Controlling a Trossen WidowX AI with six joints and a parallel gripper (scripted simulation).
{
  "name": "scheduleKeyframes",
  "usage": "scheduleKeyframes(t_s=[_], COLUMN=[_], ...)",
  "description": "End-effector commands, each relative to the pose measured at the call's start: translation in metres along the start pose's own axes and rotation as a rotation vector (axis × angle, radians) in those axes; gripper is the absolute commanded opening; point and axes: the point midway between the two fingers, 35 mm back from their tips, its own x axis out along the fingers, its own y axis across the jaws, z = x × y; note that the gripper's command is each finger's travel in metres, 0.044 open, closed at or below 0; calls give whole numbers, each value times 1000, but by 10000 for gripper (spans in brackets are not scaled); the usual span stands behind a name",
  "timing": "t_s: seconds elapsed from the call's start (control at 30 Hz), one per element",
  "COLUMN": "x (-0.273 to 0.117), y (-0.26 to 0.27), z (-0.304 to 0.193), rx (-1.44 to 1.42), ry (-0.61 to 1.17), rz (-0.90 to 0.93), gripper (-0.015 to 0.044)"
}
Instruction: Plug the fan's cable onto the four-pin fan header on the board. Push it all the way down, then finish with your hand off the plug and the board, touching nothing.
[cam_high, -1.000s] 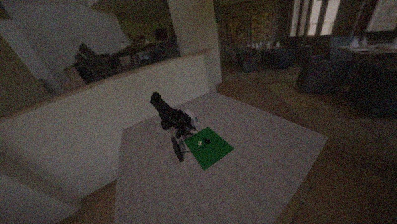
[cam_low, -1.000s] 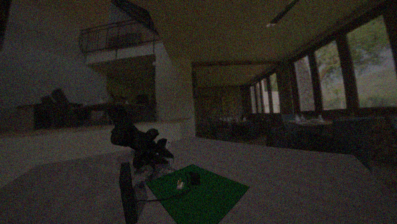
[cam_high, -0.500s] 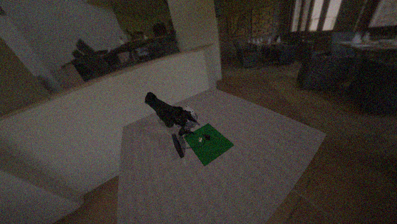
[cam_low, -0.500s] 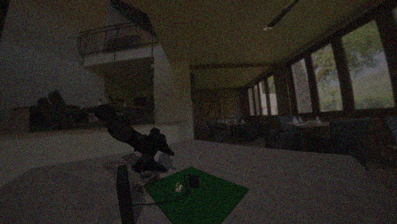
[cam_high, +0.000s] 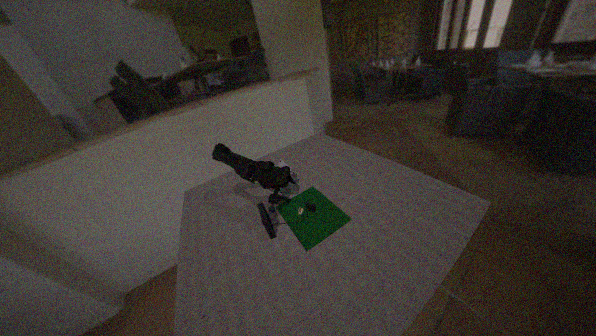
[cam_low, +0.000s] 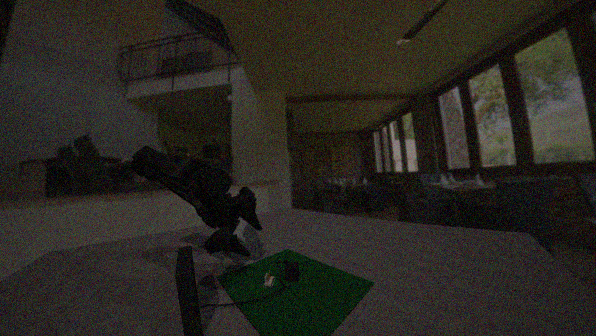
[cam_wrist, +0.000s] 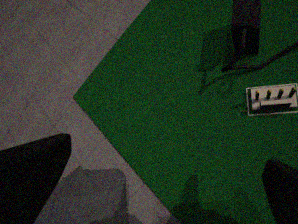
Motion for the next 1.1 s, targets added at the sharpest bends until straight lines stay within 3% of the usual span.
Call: scheduleKeyframes(t_s=[0.0,0.63,0.87,1.07], x=[-1,-20,-28,-27], y=[0,1,3,3], z=[2,32,49,49], rx=[13,-12,-45,-32], ry=[103,433,488,462], rz=[-23,-297,-423,-371], gripper=[440,440,440,440])
